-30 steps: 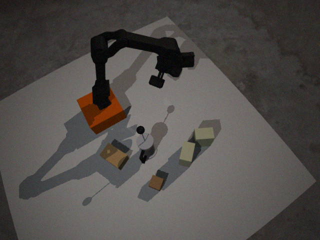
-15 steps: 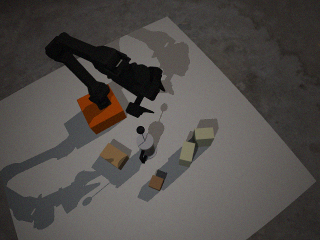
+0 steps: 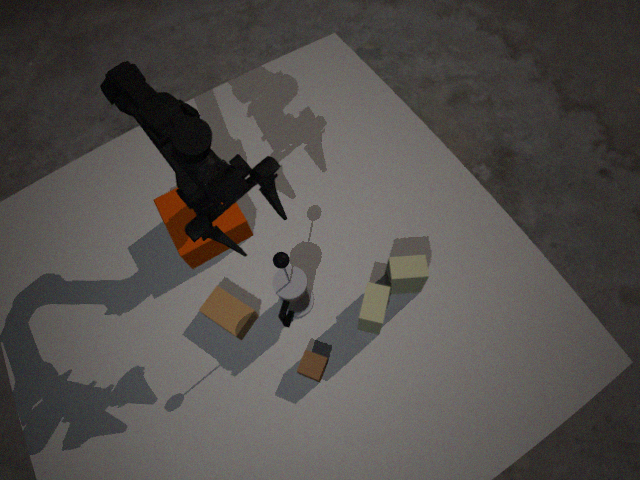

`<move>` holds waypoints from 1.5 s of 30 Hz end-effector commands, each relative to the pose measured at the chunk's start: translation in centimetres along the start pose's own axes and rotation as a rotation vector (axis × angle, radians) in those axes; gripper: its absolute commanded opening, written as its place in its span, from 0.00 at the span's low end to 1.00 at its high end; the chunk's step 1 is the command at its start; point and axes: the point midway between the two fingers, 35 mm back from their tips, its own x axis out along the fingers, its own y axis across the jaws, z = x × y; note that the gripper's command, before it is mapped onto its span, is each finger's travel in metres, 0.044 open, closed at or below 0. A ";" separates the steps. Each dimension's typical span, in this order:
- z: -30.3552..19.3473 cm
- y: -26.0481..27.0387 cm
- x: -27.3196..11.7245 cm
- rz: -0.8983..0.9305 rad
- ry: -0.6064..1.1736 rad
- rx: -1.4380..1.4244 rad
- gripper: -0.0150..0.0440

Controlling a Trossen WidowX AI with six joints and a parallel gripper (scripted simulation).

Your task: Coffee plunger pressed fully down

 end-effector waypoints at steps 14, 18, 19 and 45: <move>-2.9 -0.1 2.7 -0.008 0.003 -0.005 1.00; -2.9 -0.1 3.4 -0.007 0.003 -0.005 1.00; -2.9 -0.1 3.5 -0.007 0.002 -0.005 1.00; -3.0 -0.1 5.5 -0.007 0.001 -0.005 0.47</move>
